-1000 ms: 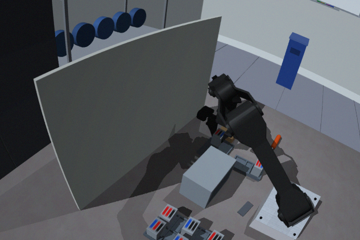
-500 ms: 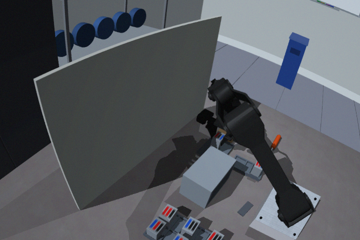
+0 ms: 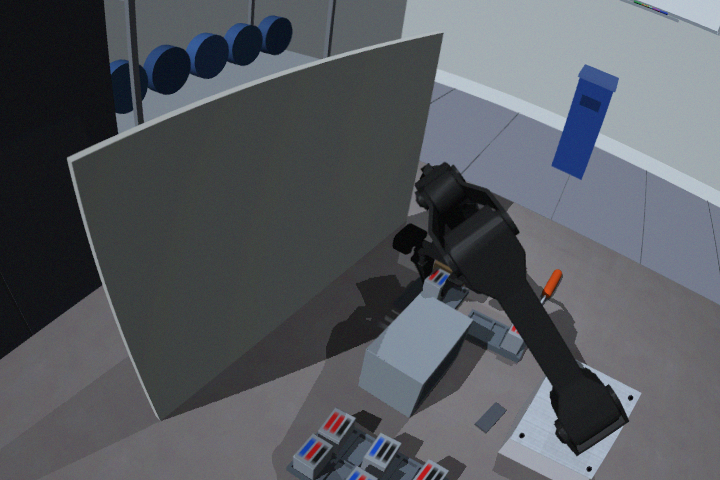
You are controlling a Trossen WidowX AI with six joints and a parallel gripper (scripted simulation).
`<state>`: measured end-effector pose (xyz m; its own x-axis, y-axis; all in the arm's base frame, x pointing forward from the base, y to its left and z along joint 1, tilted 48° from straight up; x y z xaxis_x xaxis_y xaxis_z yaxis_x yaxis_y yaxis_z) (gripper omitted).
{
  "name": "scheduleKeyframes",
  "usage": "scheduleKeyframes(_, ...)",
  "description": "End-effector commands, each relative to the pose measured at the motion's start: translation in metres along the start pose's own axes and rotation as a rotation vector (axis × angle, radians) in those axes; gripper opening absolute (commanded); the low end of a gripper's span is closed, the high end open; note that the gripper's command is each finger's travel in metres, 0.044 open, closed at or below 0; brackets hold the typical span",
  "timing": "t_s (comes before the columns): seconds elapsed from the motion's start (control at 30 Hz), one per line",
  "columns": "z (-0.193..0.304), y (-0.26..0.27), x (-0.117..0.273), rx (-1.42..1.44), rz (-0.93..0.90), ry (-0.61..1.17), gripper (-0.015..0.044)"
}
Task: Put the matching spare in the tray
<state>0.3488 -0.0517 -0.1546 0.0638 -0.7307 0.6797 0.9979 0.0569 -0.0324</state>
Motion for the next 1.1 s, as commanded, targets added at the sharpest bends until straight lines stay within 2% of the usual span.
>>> scheduleKeyframes(0.0, 0.0, 0.0, 0.0, 0.0, 0.0, 0.0, 0.0053)
scheduleKeyframes(0.5, 0.0, 0.0, 0.0, 0.0, 0.0, 0.0, 0.044)
scheduleKeyframes(0.57, -0.001, 0.002, 0.012, -0.001, -0.001, -0.002, 0.044)
scheduleKeyframes(0.77, -0.001, -0.001, 0.106, -0.008, 0.003, -0.001, 0.044)
scheduleKeyframes(1.07, -0.004, 0.0, 0.107, -0.014, -0.022, -0.008, 0.044)
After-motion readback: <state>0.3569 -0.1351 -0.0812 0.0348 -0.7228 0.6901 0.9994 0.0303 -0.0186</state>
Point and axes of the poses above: the point midway between the two fingers, 35 mm back from their tips, its own x axis back along the fingers, its own y axis across the jaws, z = x × y, the point moved 2 cm from there along x, back along the fingers, and after that the axes turned 3 degrees about -x, right-handed, at the moved point
